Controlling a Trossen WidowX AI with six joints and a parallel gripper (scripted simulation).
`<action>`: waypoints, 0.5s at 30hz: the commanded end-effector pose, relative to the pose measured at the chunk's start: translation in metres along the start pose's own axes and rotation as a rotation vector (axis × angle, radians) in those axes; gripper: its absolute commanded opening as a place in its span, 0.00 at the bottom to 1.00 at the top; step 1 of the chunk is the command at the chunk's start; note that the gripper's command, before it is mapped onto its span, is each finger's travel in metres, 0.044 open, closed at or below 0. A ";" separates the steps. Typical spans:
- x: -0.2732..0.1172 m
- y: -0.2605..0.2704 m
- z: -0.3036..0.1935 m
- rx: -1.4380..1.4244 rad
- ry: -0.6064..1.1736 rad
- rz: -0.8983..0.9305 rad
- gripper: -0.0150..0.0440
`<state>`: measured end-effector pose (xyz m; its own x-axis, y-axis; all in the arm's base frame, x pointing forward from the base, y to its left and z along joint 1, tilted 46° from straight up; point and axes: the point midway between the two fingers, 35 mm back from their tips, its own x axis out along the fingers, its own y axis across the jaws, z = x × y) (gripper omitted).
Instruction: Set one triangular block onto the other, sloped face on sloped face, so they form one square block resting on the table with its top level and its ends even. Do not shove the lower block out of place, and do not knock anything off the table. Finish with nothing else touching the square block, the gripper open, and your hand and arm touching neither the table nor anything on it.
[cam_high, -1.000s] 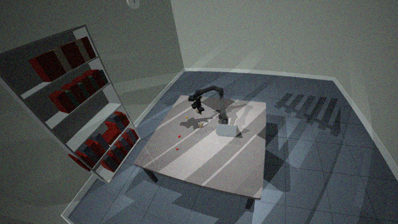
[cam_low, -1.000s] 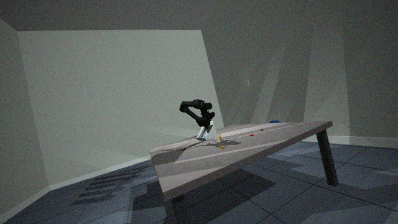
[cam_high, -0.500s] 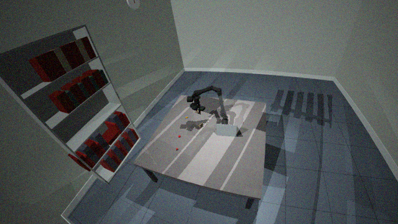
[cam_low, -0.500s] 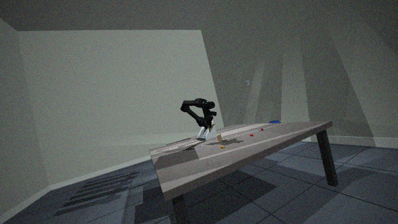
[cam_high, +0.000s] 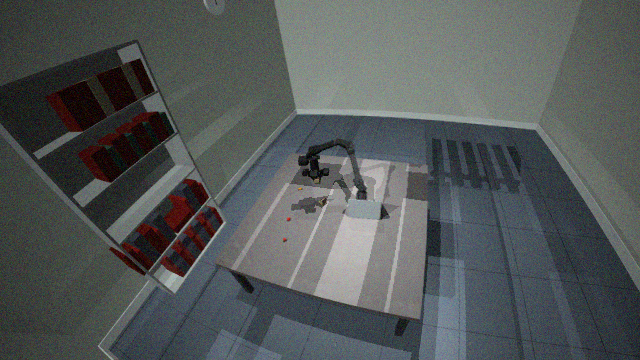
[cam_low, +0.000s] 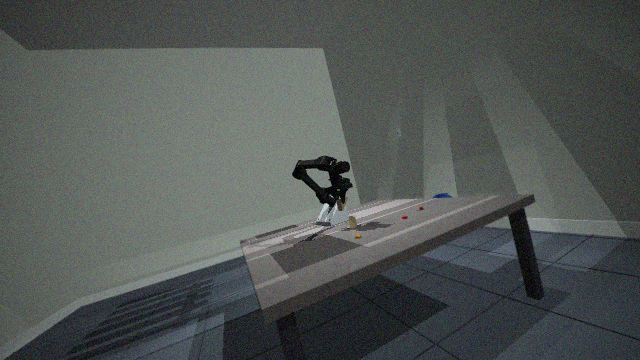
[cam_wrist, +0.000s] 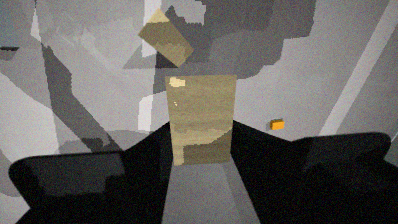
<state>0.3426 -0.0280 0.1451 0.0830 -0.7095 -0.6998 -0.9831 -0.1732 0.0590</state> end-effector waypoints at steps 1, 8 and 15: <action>-0.002 -0.004 0.002 -0.121 0.007 0.000 0.25; -0.004 -0.011 0.008 -0.364 0.011 0.007 0.25; -0.006 -0.018 0.014 -0.607 0.015 0.015 0.25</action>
<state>0.3533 -0.0137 0.1386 0.0742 -0.7197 -0.6904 -0.7729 -0.4789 0.4162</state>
